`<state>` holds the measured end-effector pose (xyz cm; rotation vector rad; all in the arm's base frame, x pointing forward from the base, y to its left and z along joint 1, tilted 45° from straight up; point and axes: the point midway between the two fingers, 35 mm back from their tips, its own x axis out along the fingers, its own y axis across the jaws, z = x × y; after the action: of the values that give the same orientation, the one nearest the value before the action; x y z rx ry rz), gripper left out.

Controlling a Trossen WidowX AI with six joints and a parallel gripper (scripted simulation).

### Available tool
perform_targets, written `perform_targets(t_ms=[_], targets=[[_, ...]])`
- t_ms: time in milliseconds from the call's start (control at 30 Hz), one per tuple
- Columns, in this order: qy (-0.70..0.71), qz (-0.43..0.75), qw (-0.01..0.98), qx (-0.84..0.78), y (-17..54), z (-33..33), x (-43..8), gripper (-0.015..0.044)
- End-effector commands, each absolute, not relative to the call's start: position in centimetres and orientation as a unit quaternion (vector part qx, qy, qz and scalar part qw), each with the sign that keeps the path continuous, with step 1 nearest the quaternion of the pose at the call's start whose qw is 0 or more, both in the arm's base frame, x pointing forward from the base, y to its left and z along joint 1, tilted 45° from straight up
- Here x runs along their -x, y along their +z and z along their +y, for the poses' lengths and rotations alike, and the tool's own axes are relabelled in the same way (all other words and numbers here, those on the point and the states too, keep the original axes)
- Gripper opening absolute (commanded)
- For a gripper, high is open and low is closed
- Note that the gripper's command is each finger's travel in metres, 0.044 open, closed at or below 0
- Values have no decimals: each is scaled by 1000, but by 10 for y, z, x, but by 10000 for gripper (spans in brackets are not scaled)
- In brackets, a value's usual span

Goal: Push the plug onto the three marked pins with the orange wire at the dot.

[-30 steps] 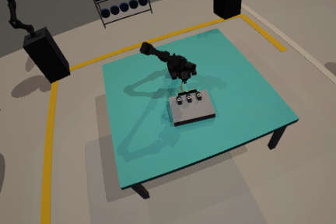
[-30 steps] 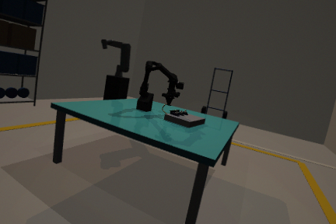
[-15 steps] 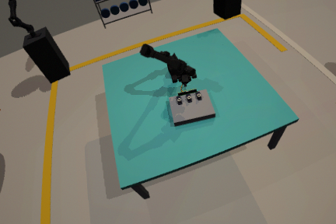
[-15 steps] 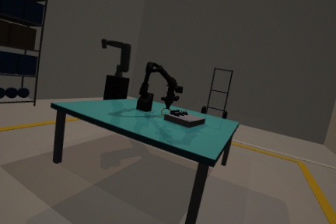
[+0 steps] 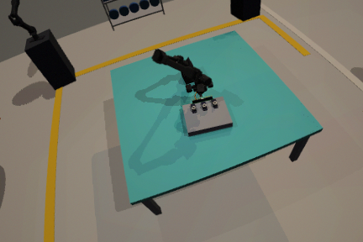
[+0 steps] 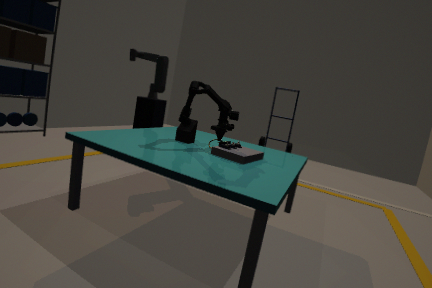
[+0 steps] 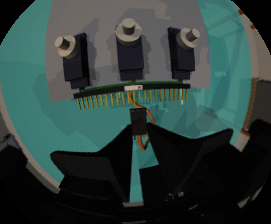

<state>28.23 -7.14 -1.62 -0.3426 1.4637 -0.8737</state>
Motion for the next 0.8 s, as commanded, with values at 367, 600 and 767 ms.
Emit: perform_targets(t_ms=[367,600,767], targets=[[-383,644,645,153,-19,-72,-291,0],[-383,644,645,153,-18,-74,-295,0],[-383,644,645,153,-17,-75,-298,0]])
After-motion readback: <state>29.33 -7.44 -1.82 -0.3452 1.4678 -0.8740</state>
